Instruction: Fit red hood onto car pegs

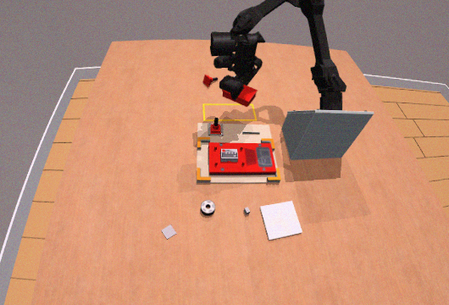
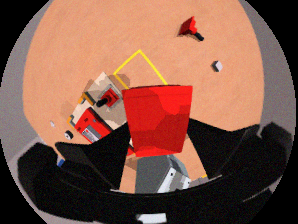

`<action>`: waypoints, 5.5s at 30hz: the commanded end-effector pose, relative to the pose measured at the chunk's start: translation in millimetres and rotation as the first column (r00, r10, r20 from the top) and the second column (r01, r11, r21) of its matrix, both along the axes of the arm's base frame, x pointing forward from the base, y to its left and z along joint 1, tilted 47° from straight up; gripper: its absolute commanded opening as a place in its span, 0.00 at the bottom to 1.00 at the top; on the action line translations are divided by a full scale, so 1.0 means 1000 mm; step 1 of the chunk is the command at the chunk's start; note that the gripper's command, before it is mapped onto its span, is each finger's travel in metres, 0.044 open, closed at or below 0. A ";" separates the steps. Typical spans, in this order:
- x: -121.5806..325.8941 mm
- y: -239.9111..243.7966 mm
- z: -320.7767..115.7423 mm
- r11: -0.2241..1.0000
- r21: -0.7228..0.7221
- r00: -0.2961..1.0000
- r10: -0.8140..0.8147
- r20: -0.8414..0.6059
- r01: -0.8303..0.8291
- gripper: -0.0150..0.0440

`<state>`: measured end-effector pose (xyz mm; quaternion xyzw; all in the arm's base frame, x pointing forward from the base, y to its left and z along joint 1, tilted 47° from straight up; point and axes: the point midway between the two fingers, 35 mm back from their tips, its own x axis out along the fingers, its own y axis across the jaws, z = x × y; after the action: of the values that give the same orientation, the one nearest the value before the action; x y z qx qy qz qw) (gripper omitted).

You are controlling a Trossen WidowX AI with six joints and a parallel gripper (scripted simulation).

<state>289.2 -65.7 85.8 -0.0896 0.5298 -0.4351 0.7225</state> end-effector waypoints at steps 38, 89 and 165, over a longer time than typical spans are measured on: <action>0.044 0.129 -0.120 0.937 0.031 0.878 0.336 -0.342 -0.347 0.25; 0.041 0.102 -0.179 0.921 0.033 0.845 0.370 -0.386 -0.388 0.25; 0.038 0.146 -0.138 0.924 0.046 0.847 0.368 -0.382 -0.381 1.00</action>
<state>326.5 78.1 -53.9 -0.2897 0.6267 -0.2679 0.6720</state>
